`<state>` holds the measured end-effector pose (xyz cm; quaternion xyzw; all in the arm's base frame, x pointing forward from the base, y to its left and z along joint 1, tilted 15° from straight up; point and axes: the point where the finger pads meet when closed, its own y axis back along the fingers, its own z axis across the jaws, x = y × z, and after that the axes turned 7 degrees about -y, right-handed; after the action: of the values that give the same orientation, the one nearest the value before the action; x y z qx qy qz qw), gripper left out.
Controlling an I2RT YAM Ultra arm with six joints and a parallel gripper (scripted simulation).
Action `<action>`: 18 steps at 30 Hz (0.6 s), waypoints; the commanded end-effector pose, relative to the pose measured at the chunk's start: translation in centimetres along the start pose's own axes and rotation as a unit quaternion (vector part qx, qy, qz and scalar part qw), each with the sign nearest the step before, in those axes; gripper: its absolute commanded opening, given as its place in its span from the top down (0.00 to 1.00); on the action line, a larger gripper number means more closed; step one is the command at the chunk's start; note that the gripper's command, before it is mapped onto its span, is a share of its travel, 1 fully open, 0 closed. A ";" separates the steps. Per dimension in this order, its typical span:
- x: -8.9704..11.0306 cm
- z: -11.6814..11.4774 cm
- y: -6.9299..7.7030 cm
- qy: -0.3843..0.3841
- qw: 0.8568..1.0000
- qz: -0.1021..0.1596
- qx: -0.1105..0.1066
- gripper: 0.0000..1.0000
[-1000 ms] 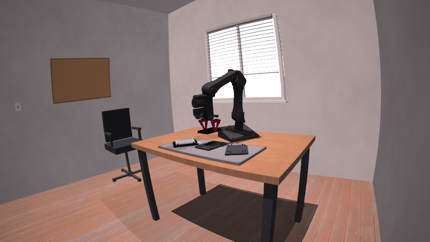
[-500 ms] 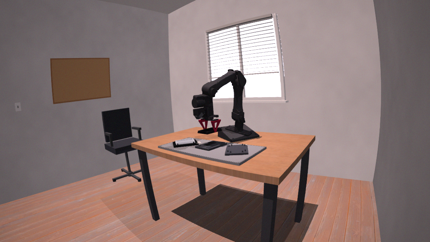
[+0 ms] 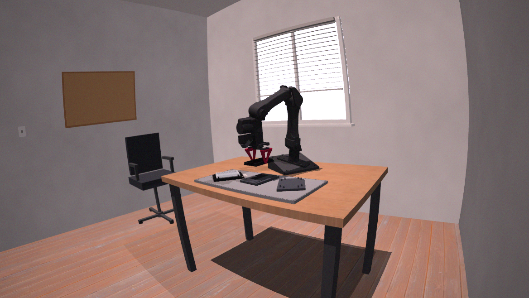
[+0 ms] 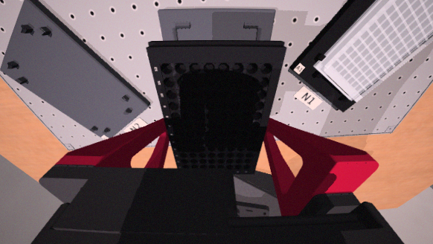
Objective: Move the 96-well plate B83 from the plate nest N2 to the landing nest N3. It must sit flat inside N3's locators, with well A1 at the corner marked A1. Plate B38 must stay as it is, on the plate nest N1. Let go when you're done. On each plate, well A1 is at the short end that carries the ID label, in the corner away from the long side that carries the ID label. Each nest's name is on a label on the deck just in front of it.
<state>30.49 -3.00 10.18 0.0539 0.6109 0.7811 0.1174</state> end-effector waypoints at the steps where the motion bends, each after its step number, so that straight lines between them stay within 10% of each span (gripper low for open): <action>1: -0.6 0.0 0.0 0.001 1.000 -0.014 0.000 1.00; 18: -1.0 0.0 -2.5 0.001 1.000 -0.014 0.000 1.00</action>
<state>30.80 -2.41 7.56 0.0589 0.6105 0.7818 0.1124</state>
